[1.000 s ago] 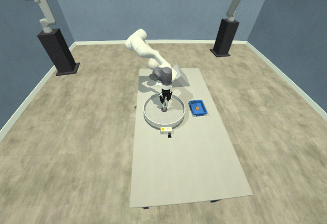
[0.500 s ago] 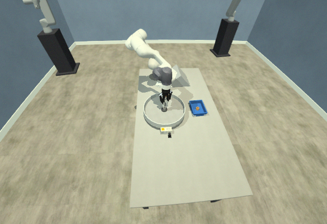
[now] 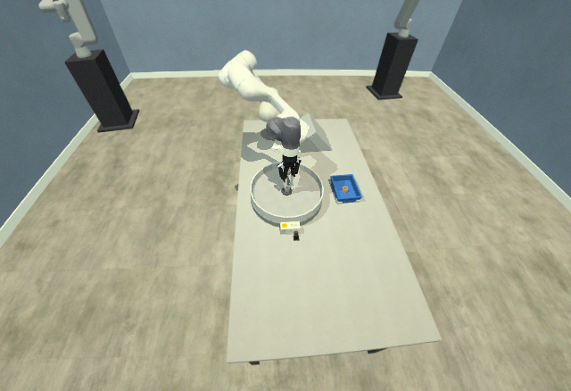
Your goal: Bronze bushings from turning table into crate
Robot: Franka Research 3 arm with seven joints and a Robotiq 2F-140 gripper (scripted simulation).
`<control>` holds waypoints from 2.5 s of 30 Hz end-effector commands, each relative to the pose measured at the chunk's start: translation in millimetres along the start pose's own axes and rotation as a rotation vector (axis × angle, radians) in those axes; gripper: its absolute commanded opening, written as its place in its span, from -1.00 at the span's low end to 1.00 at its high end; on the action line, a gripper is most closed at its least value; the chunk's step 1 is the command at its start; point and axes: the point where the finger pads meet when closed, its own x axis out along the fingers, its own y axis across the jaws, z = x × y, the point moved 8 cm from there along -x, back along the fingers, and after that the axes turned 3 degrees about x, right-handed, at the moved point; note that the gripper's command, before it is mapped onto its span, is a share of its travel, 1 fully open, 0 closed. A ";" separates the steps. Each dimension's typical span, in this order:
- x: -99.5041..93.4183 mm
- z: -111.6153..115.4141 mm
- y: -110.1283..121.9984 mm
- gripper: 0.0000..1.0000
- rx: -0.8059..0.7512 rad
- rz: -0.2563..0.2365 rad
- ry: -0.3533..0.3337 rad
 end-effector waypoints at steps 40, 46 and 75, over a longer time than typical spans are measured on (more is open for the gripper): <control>16.3 -67.0 114.1 -0.87 0.006 -0.050 0.697; 16.3 -67.0 114.1 -0.87 0.006 -0.050 0.697; 20.7 -67.1 114.2 -0.87 0.006 -0.050 0.697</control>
